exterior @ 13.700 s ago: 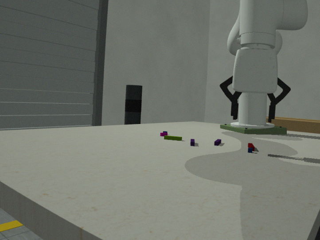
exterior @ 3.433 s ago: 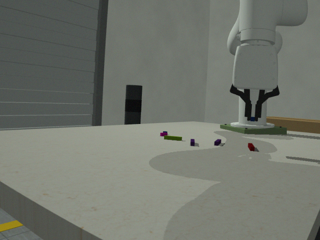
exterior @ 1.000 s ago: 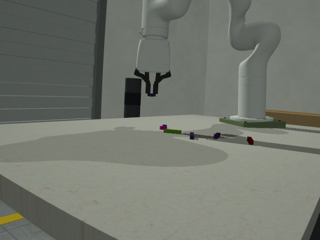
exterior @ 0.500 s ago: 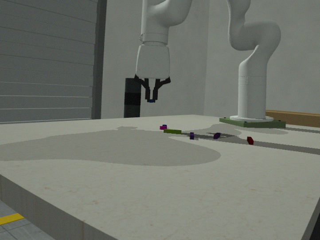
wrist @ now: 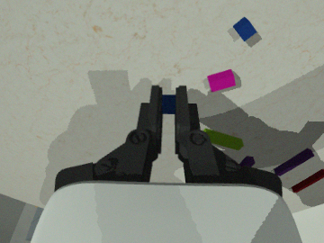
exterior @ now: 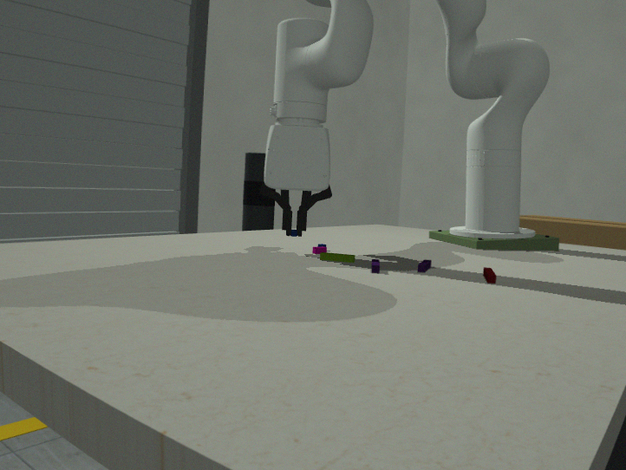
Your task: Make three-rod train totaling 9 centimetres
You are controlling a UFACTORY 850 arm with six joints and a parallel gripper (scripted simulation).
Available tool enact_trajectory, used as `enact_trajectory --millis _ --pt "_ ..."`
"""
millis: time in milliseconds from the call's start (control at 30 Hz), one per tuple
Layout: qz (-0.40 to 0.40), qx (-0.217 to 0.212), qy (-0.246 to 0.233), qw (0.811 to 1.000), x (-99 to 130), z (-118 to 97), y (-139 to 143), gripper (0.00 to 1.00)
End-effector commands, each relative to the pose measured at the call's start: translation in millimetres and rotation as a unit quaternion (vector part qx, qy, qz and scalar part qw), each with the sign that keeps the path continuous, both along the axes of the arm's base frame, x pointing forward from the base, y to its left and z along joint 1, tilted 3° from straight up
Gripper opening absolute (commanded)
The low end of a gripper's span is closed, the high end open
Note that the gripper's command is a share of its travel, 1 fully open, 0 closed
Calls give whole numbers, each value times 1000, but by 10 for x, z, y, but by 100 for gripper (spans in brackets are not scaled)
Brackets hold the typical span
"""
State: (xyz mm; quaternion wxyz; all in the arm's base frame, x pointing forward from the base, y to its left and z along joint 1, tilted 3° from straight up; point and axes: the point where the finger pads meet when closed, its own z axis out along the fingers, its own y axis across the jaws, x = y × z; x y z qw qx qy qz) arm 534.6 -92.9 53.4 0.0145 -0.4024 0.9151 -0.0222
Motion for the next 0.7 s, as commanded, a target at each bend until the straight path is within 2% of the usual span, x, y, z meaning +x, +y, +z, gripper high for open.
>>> enact_trajectory --millis 0,167,667 --pt "0 0 -1 1000 21 -64 -5 4" --pt "0 0 -1 1000 25 -124 -7 4" --pt "0 0 -1 1000 25 -128 -8 4"
